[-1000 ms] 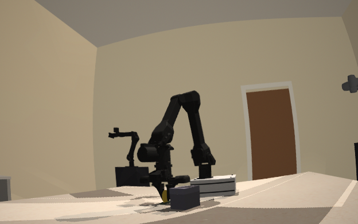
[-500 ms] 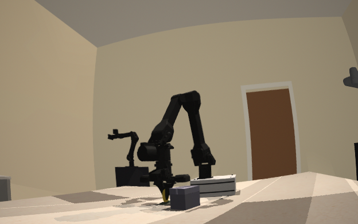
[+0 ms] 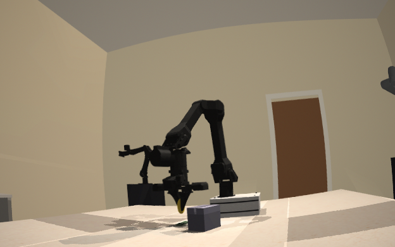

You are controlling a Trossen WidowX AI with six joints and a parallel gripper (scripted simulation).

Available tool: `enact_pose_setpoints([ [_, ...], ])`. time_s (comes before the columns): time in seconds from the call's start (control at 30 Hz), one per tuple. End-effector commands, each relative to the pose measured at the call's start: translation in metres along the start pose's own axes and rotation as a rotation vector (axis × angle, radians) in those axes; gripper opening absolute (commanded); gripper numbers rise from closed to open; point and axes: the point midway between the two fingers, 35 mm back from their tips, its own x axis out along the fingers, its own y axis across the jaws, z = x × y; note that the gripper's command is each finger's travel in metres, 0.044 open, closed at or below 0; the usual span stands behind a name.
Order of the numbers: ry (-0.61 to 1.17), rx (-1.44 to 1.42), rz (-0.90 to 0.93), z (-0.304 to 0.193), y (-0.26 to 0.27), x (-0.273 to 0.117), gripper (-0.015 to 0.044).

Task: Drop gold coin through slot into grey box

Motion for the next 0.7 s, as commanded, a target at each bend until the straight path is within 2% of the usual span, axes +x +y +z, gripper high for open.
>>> enact_pose_setpoints([
  [0.0, 0.002, -0.005, -0.002, 0.0, 0.0, -0.009, 0.0],
  [0.67, 0.002, 0.001, -0.002, -0.004, 0.002, -0.054, 0.0],
])
